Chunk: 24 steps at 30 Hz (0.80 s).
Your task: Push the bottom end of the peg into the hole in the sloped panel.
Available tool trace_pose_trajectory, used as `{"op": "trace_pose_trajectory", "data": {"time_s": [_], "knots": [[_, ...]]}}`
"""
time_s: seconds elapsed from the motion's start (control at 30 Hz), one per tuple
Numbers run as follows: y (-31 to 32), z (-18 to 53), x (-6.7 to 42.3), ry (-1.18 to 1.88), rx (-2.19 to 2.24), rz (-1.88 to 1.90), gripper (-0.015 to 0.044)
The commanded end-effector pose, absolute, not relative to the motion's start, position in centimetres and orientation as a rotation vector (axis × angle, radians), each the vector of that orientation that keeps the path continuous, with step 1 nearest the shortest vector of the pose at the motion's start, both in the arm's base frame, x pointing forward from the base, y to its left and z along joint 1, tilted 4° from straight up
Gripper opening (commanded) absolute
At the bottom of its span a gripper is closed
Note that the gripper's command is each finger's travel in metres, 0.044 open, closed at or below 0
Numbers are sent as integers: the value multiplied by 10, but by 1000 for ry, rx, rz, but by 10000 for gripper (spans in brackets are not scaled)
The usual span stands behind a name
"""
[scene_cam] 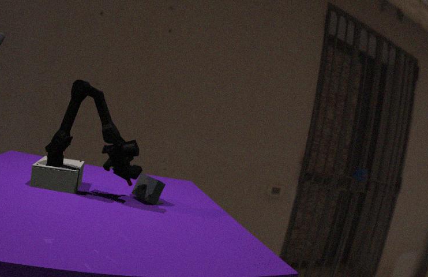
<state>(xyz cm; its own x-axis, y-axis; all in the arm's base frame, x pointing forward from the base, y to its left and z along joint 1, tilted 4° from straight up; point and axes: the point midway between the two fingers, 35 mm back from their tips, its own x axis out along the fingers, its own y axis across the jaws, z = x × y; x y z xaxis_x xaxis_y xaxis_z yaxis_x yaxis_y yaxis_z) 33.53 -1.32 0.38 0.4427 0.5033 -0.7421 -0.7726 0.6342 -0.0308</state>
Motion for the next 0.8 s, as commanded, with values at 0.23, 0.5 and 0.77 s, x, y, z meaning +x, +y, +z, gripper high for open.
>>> {"op": "trace_pose_trajectory", "data": {"time_s": [0.23, 0.5, 0.77], "knots": [[-25, 5, 333, 714, -343, 779, 0], [-33, 7, 332, 679, -314, 753, 0], [-42, 8, 330, 644, -287, 727, 0]]}}
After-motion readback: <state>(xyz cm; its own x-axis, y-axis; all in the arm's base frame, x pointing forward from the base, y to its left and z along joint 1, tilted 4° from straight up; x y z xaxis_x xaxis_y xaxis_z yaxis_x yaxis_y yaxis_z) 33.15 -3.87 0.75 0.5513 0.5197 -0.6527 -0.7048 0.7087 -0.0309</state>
